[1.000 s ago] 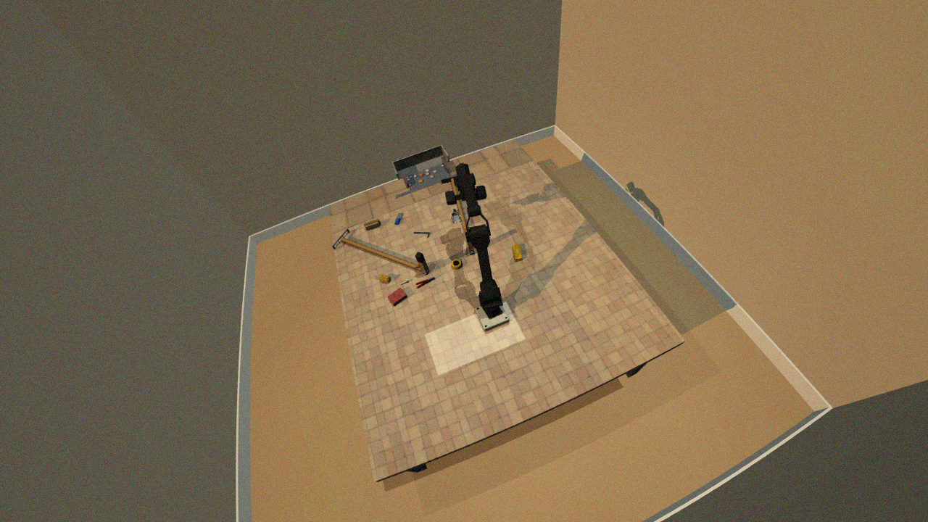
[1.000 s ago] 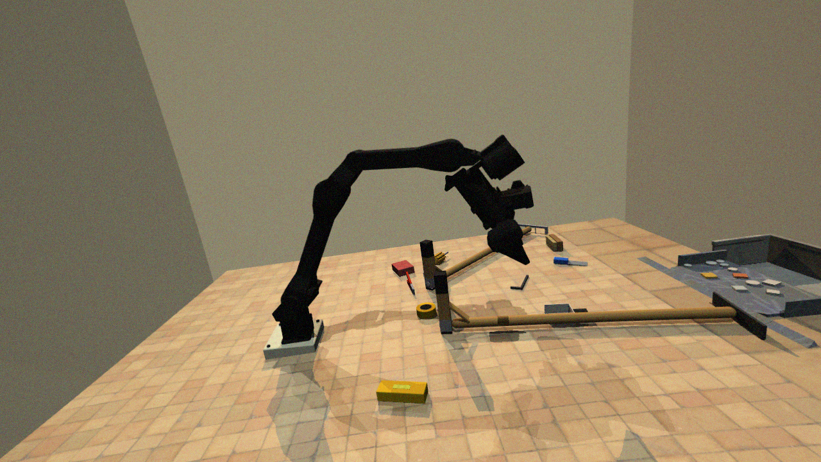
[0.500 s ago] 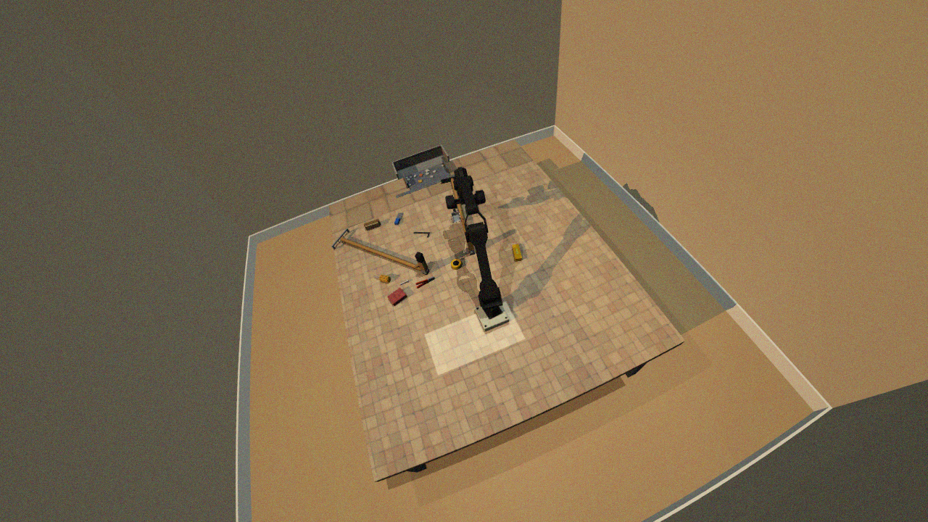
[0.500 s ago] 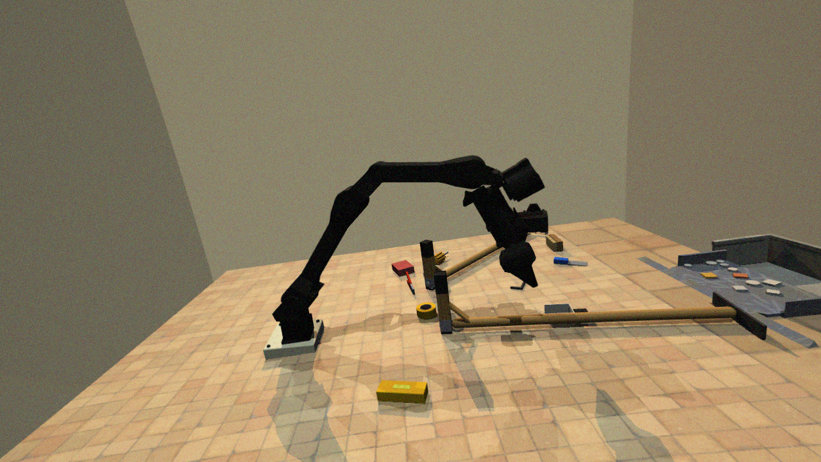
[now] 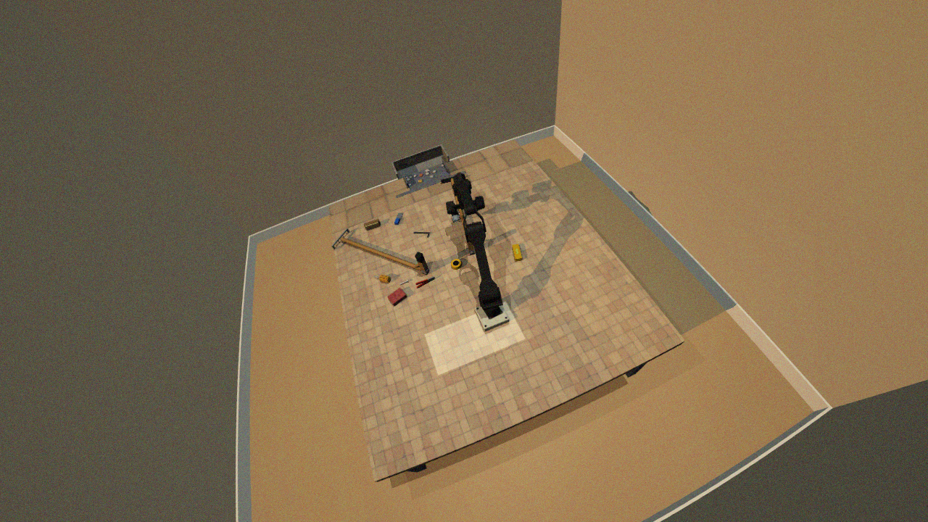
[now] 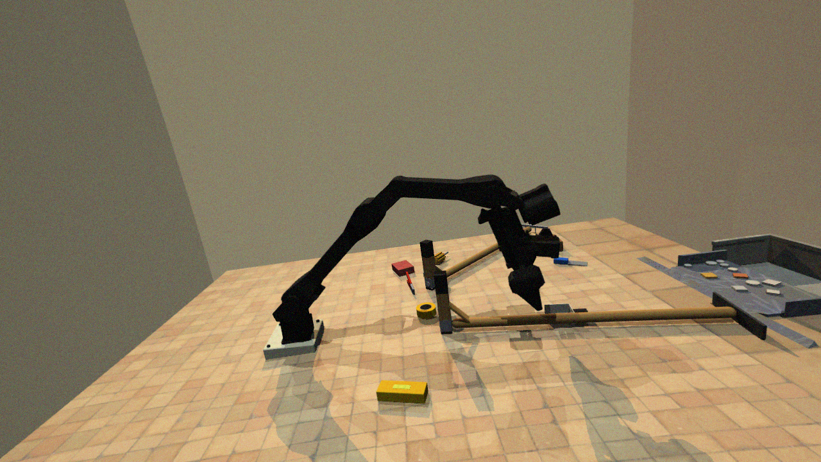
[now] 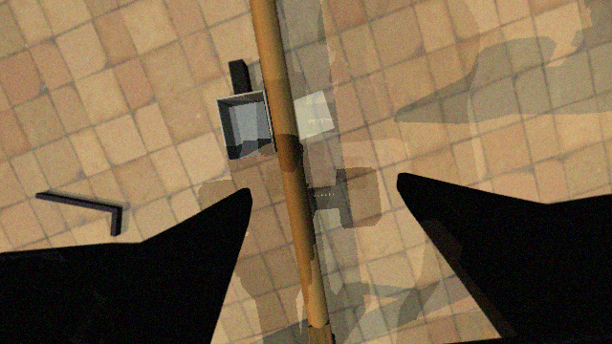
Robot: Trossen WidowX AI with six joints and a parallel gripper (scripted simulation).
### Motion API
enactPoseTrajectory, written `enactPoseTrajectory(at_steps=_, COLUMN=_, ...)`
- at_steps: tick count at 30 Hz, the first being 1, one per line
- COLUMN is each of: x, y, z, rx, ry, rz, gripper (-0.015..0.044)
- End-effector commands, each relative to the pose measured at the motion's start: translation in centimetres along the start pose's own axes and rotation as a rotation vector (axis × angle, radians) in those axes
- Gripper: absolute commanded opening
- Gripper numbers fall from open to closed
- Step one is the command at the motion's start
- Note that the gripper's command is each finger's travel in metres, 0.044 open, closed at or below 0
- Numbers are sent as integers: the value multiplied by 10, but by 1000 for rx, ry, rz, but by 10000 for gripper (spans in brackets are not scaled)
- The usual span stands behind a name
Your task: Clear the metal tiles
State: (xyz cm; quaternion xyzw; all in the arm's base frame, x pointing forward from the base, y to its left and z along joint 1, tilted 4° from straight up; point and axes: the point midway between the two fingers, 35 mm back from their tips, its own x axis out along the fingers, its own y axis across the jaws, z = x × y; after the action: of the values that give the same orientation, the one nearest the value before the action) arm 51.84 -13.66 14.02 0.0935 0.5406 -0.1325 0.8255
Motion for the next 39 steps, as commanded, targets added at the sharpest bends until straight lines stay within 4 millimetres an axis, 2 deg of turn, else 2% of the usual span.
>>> enactPoseTrajectory(at_steps=1, x=11, y=0, z=0, rx=7, ry=20, rz=-13, gripper=440)
enactPoseTrajectory(at_steps=6, x=24, y=1, z=-3, rx=8, ry=46, rz=-22, gripper=440)
enactPoseTrajectory(at_steps=10, x=23, y=1, z=-4, rx=8, ry=46, rz=-23, gripper=440)
enactPoseTrajectory(at_steps=39, x=-57, y=11, z=-29, rx=-29, ry=-48, rz=-19, gripper=440)
